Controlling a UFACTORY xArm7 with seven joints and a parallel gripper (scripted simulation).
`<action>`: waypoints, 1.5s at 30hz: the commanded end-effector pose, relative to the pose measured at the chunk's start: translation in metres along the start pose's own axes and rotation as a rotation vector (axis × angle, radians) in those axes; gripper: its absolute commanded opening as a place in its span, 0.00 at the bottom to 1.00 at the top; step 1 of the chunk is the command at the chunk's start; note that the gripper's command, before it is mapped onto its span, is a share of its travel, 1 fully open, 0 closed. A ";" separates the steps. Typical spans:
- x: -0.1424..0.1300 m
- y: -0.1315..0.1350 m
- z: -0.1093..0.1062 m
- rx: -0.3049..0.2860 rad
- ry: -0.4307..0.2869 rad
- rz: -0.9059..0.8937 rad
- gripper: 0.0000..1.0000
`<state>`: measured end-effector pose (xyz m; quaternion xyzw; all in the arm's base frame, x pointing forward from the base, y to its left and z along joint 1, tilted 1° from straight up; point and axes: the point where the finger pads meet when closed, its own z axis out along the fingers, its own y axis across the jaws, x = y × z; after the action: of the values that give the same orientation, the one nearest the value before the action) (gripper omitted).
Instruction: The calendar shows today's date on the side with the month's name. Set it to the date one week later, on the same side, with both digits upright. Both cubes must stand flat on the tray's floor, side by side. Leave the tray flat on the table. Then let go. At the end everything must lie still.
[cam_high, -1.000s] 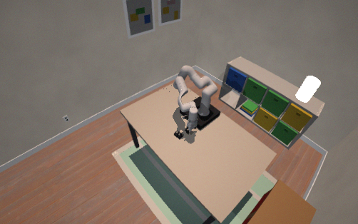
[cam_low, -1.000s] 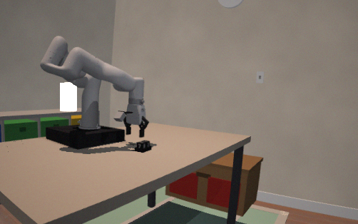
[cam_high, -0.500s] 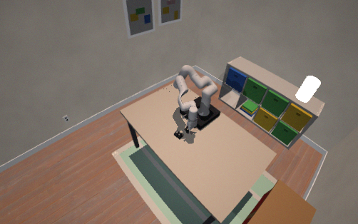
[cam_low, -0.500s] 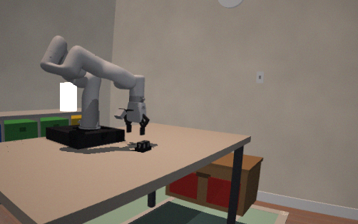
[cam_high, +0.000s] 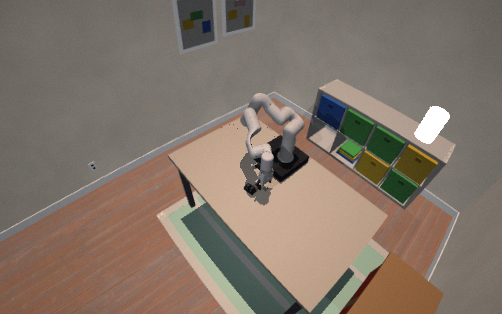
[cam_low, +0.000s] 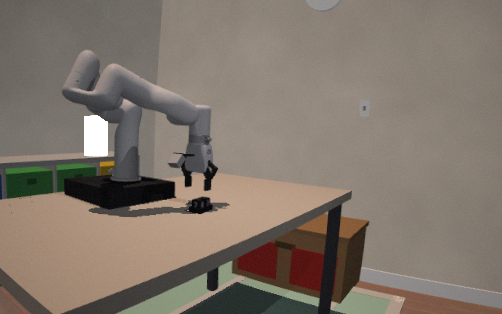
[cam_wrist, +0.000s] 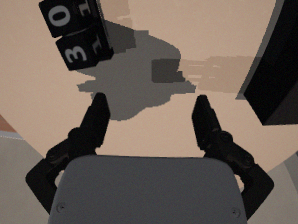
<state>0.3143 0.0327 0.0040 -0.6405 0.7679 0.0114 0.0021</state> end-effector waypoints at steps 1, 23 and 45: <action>-0.002 -0.018 -0.001 0.003 0.000 0.000 1.00; -0.006 -0.069 -0.001 0.003 0.000 0.000 1.00; -0.010 -0.116 -0.001 0.003 0.000 0.000 1.00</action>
<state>0.4171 0.0230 0.0023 -0.6404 0.7680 0.0114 0.0018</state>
